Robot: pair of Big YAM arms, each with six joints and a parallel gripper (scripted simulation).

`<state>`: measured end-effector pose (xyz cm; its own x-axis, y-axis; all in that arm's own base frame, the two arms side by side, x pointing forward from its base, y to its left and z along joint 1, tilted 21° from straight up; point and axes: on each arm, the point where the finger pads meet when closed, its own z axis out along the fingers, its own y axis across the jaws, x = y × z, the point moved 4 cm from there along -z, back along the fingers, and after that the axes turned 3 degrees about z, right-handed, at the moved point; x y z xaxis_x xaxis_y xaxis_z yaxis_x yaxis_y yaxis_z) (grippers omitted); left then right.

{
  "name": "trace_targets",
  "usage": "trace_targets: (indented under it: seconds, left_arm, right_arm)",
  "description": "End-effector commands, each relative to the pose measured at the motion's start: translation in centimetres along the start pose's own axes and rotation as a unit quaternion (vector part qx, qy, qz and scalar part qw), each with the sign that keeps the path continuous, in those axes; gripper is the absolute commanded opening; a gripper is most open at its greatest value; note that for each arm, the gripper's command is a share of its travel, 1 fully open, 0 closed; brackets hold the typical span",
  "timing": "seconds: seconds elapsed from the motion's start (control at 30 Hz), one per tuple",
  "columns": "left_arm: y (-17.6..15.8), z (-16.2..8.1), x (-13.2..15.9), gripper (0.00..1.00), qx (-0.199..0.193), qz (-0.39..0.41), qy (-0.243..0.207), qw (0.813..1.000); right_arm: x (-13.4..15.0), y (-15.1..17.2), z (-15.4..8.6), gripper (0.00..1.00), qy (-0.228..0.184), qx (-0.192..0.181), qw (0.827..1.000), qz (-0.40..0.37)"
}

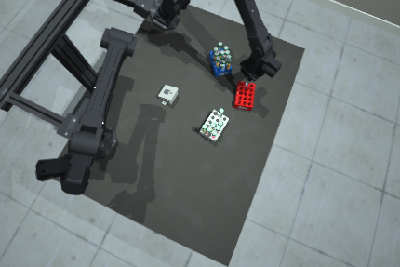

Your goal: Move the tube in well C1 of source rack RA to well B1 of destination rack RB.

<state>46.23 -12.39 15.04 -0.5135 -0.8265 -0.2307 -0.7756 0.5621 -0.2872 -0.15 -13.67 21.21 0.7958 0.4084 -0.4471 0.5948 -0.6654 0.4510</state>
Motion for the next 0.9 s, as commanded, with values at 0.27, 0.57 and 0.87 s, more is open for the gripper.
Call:
trace_targets:
  seconds: [0.27, 0.57, 0.87]
  left_arm:
    - [-0.7, 0.4, -0.9, 0.3, 0.0, -0.002, 0.0, 1.0]
    - [-1.4, 0.4, -1.2, 0.3, 0.01, -0.004, -0.004, 1.0]
    - [-1.0, 1.0, -1.0, 0.3, 0.005, -0.003, -0.002, 1.0]
  right_arm:
    - [-0.7, 0.8, -1.1, 0.3, -0.007, -0.015, 1.0, 0.004]
    - [-0.7, 0.8, -1.1, 0.3, -0.007, -0.015, 1.0, 0.004]
    - [-0.7, 0.8, -1.1, 0.3, -0.007, -0.015, 1.0, 0.004]
